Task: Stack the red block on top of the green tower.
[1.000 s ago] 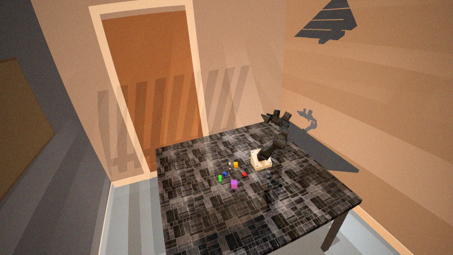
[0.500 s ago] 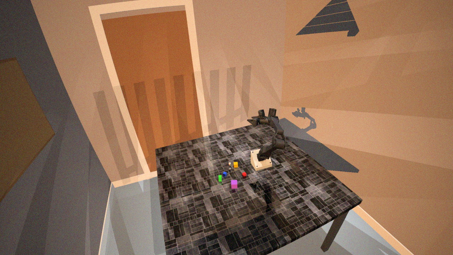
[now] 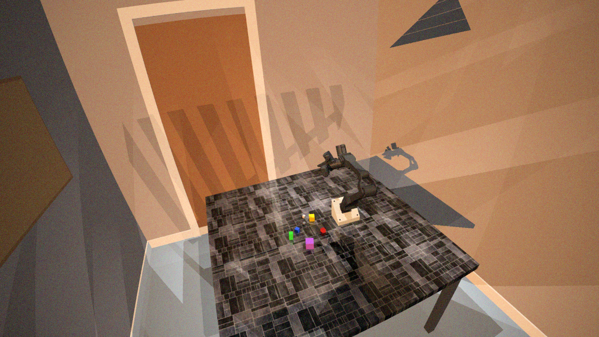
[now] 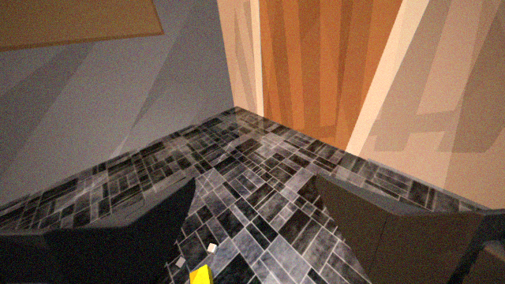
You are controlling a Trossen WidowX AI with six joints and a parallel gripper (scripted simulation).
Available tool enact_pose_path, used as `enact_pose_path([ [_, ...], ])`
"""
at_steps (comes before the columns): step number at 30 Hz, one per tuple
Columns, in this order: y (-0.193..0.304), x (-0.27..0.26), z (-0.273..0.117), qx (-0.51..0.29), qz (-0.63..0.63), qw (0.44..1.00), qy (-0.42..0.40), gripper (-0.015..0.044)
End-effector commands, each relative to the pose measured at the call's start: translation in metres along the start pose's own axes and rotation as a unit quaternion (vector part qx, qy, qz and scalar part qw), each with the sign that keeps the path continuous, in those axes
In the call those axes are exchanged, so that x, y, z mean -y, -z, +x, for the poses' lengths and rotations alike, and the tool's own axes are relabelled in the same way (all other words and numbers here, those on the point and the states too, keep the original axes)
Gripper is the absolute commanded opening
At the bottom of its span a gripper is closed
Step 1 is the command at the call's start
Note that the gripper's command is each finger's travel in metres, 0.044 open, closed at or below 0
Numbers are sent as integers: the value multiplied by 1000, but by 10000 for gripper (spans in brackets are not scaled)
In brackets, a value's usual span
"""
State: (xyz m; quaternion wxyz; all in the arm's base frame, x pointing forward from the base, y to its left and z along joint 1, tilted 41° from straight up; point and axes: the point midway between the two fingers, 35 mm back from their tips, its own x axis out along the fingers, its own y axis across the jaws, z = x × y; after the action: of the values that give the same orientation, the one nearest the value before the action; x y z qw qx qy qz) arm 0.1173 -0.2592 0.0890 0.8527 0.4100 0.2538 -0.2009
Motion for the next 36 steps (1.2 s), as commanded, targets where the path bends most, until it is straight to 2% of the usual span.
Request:
enact_pose_path([
  [1,9,-22,16,-41,-30,999,-20,440],
  [19,79,-114,63,-237,-136,956,-108,440],
  [36,166,-178,58,-414,-244,861,-164,440],
])
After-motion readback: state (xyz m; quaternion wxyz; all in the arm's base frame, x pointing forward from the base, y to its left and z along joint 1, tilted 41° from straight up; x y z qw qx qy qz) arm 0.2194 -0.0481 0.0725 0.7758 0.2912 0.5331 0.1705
